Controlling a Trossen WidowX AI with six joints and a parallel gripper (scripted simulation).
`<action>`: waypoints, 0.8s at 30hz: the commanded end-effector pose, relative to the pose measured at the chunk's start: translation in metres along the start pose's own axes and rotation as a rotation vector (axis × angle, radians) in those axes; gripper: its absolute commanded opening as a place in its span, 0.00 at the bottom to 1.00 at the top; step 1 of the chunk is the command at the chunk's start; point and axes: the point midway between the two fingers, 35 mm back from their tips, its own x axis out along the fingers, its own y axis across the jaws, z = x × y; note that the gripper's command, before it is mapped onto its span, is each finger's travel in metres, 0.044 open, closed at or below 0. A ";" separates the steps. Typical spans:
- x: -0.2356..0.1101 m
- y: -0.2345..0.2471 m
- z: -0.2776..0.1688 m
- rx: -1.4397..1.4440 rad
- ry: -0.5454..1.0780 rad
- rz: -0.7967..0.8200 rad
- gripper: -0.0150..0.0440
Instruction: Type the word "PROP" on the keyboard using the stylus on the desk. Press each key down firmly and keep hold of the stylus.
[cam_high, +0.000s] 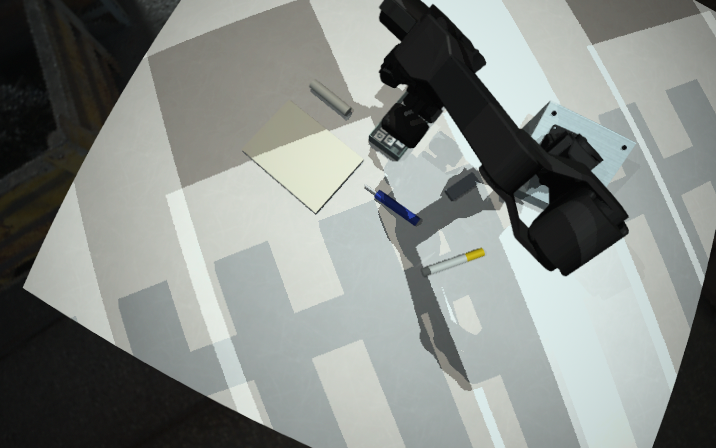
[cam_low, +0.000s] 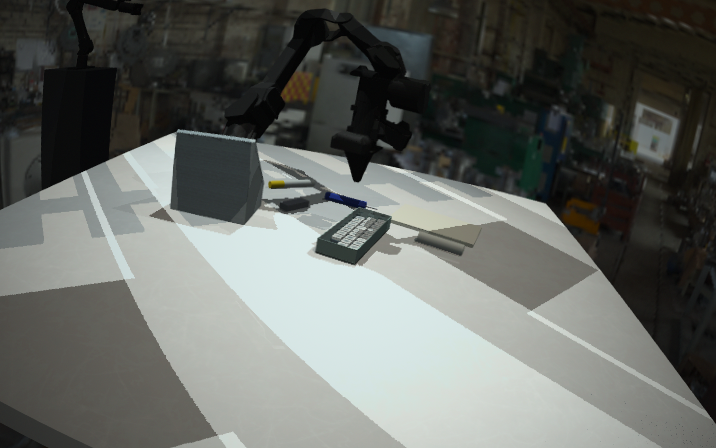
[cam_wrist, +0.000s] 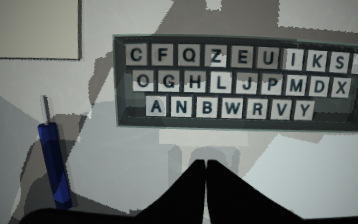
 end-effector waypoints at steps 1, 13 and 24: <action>0.000 0.000 0.000 0.000 0.000 0.000 0.25; 0.019 0.041 -0.011 -0.032 -0.129 -0.178 0.51; 0.032 0.140 -0.054 -0.031 -0.508 0.009 0.51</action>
